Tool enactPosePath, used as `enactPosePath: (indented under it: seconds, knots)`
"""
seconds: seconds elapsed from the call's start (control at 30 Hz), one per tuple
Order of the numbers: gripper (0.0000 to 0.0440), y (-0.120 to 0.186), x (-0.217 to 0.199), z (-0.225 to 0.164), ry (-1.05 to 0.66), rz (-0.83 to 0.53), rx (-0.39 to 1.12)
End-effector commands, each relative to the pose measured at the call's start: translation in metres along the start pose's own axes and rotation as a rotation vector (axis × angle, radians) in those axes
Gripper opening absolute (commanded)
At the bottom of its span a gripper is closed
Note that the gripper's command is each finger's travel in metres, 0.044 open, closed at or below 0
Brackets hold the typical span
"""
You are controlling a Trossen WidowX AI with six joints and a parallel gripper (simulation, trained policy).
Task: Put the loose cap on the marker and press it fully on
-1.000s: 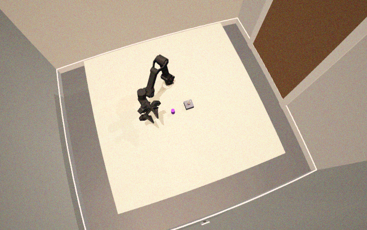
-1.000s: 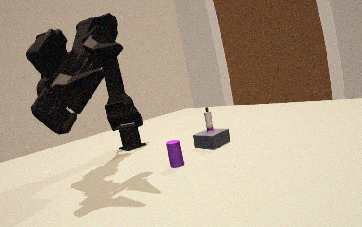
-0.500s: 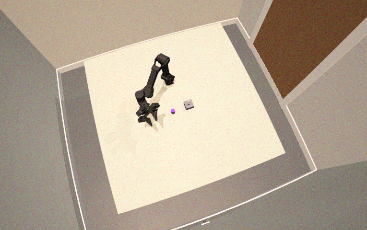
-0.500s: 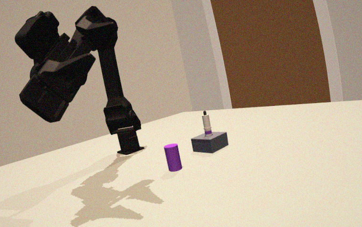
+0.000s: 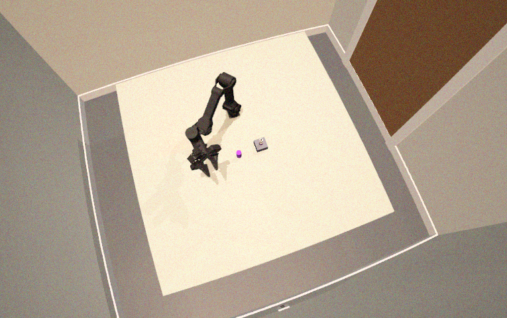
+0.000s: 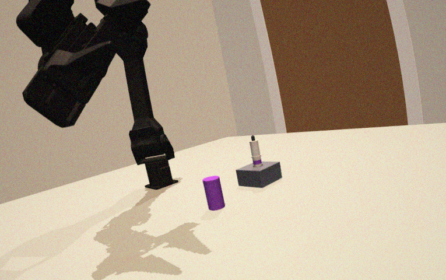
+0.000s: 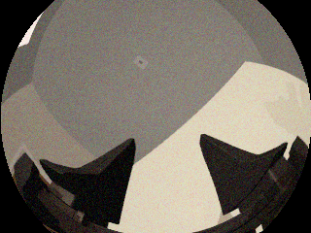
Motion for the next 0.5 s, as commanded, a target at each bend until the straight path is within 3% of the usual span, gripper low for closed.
enactPosePath:
  seconds: [0.0, 0.47]
  knots:
    - [0.0297, -0.003, 0.008, 0.005, 0.002, -0.013, -0.002]
    - [0.0308, -0.014, 0.029, 0.01, -0.056, -0.091, 0.032]
Point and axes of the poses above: the point midway between the two fingers, 35 mm back from their tips, its own y axis back along the fingers, its own x axis across the jaws, z = x × y, the point moved 10 cm from there along y, back along the fingers, and after that the axes turned 6 degrees about -y, right-handed, at the moved point
